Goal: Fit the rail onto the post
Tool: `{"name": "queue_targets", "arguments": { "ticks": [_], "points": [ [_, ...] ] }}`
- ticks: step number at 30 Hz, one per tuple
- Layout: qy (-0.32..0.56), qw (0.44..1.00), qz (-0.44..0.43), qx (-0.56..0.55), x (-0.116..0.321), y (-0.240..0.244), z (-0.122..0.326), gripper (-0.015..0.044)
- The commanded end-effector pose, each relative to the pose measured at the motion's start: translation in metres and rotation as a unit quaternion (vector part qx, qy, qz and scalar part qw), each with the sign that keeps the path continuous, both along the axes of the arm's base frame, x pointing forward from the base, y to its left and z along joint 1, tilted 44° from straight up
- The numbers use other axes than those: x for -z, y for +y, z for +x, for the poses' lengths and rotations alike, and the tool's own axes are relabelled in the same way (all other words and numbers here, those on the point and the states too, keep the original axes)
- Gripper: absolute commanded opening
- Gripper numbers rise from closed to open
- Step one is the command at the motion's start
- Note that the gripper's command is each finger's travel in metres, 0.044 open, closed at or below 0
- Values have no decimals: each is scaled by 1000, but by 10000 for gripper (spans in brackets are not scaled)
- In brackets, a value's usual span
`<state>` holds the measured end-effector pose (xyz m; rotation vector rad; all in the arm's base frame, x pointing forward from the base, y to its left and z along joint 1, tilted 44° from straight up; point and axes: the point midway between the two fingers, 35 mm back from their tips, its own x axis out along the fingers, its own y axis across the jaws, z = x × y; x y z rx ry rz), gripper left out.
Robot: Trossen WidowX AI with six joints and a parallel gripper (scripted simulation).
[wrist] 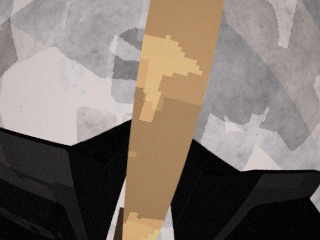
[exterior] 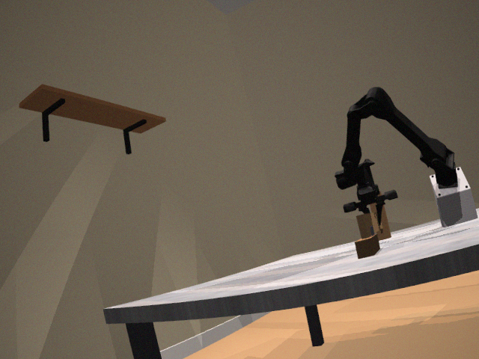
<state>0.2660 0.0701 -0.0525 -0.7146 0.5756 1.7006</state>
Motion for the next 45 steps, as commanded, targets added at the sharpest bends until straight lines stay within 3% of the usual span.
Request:
{"name": "queue_targets", "arguments": {
  "ticks": [1, 45],
  "points": [
    [-7, 1000, 1, 4, -3, -1, 5, 0],
    [-7, 1000, 1, 4, 1, 2, 0, 0]
  ]
}}
